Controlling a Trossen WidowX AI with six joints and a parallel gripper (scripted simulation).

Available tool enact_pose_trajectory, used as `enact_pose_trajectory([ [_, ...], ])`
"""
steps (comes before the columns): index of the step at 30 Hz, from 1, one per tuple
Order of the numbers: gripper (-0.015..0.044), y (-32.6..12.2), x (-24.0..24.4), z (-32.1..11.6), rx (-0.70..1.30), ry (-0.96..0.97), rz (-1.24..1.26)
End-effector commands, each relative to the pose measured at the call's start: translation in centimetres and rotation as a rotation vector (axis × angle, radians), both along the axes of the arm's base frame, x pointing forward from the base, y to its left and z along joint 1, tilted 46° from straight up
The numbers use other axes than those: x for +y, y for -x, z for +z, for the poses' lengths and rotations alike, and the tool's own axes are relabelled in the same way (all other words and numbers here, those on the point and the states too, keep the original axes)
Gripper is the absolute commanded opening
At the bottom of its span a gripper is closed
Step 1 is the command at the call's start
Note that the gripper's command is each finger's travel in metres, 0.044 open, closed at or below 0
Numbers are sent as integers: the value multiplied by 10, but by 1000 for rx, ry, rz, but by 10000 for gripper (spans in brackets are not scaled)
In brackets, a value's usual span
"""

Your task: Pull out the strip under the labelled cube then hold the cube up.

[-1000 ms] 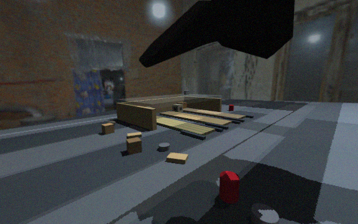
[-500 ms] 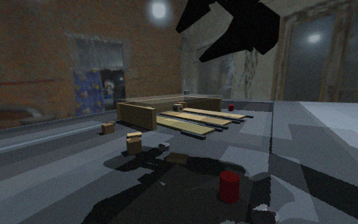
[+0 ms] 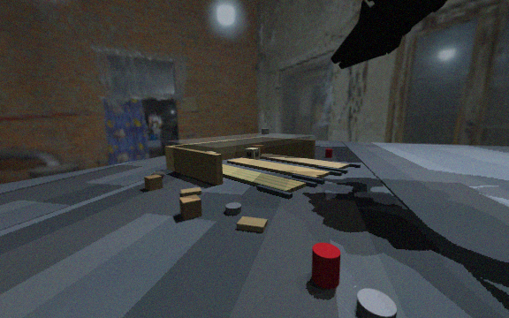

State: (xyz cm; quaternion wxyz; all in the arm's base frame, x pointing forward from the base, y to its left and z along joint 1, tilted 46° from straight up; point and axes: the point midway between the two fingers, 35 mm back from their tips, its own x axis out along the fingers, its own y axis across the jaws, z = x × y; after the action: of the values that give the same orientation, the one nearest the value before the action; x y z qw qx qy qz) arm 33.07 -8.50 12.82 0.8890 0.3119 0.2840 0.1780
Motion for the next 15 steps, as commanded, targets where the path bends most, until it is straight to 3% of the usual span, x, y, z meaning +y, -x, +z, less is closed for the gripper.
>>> enact_pose_trajectory([
  [1, 400, 5, -3, -6, 44, -74, -33],
  [13, 400, 5, -3, -6, 44, -74, -33],
  [15, 347, 0, 0, -6, 68, -82, -20],
])
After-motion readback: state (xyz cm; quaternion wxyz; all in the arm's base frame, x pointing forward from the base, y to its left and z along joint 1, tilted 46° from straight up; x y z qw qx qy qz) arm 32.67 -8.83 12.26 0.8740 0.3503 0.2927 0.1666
